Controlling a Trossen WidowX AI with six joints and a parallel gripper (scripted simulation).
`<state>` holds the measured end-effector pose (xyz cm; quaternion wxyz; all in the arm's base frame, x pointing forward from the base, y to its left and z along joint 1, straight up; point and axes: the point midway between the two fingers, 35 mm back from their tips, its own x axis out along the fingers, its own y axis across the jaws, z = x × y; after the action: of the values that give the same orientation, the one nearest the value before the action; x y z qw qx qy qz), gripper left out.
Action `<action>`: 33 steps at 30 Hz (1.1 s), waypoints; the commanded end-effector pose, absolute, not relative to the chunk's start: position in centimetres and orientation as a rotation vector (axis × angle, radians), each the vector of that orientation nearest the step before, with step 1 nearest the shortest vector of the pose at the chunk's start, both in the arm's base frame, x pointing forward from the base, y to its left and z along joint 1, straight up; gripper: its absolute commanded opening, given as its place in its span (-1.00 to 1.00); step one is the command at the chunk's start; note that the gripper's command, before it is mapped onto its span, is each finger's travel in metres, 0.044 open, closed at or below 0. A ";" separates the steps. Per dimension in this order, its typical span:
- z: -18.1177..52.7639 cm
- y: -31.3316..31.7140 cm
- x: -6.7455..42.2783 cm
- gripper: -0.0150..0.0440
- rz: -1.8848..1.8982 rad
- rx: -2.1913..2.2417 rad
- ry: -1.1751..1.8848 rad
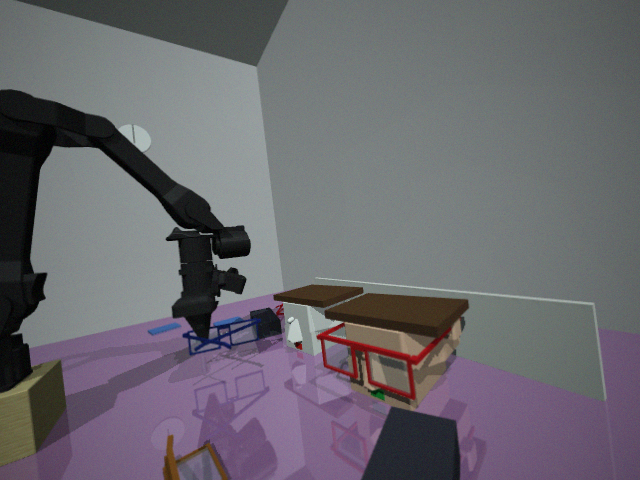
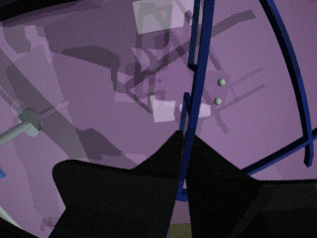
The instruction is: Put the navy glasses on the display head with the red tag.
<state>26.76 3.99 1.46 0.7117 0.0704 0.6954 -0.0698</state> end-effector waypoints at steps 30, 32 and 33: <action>8.8 12.8 28.0 -0.49 0.015 0.004 1.534; 8.9 14.0 28.0 -0.49 0.035 -0.014 1.534; 8.9 14.6 27.9 -0.49 0.044 -0.023 1.534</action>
<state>27.98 13.06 8.88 0.7208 -0.0015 0.6931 0.0109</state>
